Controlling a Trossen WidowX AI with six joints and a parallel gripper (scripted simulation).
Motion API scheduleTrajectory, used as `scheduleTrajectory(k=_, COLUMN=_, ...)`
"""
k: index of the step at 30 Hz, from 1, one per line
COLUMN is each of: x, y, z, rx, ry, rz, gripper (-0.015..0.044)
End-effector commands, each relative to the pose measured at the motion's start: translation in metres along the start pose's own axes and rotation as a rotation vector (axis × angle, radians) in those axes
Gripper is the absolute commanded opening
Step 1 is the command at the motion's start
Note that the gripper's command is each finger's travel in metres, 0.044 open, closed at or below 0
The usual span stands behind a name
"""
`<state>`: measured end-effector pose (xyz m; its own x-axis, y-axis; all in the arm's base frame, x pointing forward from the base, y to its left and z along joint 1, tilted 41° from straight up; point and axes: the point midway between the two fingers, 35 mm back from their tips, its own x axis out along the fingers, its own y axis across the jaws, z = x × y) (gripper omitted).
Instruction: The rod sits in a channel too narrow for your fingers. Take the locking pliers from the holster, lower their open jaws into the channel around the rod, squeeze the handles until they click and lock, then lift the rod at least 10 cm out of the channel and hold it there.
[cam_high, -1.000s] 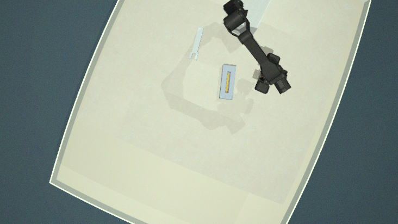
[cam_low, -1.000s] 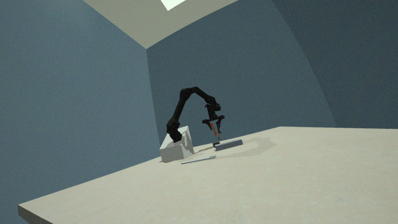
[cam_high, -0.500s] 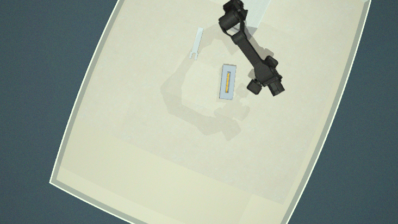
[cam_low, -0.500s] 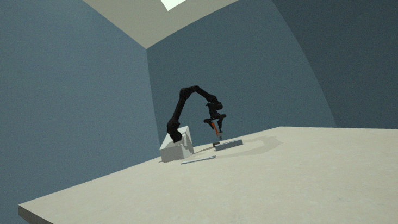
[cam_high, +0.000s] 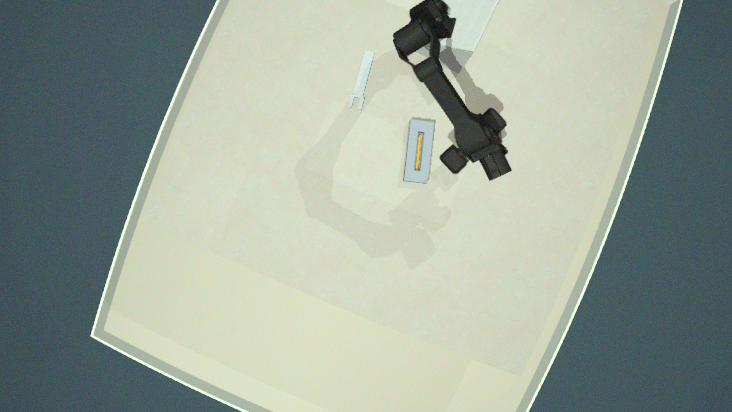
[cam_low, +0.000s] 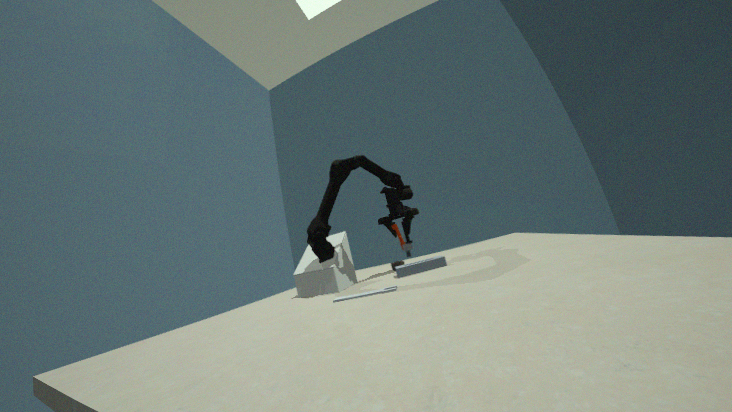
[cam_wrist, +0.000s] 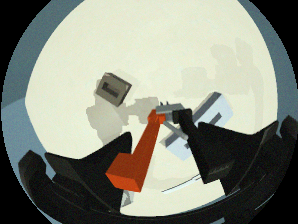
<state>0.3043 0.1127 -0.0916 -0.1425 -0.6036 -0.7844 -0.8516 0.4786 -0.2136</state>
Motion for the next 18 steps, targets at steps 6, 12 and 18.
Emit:
scheduleTrajectory(k=6, x=-0.003, y=-0.017, z=-0.01, rx=0.144, ry=-0.005, rz=-0.007, gripper=0.0322)
scheduleTrajectory(k=12, x=-0.002, y=-0.026, z=-0.016, rx=0.228, ry=-0.005, rz=-0.008, gripper=0.0322)
scheduleTrajectory(k=18, x=-0.002, y=-0.035, z=-0.022, rx=0.312, ry=-0.005, rz=-0.009, gripper=0.0322)
